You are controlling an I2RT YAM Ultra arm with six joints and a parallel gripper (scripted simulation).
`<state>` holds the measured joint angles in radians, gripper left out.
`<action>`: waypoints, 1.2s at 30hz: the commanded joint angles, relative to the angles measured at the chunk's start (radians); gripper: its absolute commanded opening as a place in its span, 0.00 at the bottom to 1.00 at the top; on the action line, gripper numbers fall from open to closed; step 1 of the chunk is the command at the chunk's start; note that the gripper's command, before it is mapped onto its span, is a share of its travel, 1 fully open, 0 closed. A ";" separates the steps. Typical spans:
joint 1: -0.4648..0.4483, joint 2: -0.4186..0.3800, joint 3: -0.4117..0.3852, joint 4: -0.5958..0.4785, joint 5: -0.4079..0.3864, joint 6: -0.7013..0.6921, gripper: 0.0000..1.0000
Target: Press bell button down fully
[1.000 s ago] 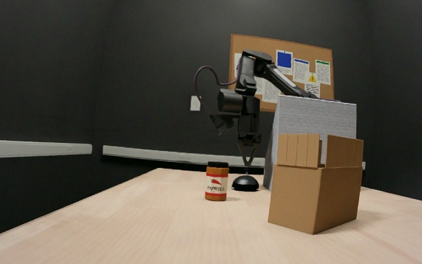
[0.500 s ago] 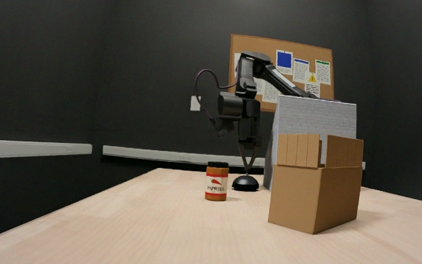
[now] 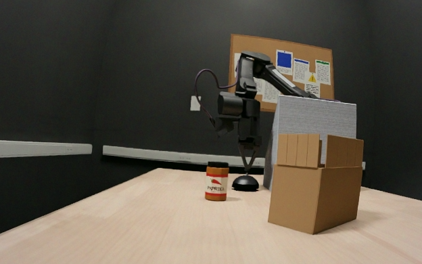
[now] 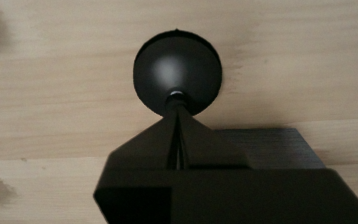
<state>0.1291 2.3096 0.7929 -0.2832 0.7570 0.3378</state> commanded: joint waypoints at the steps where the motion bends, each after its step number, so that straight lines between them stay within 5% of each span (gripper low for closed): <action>1: 0.013 0.007 -0.011 0.022 0.013 -0.008 0.00; 36: 0.005 0.020 -0.012 0.041 0.015 -0.020 0.00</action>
<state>0.1204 2.3096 0.7898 -0.2699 0.7570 0.3260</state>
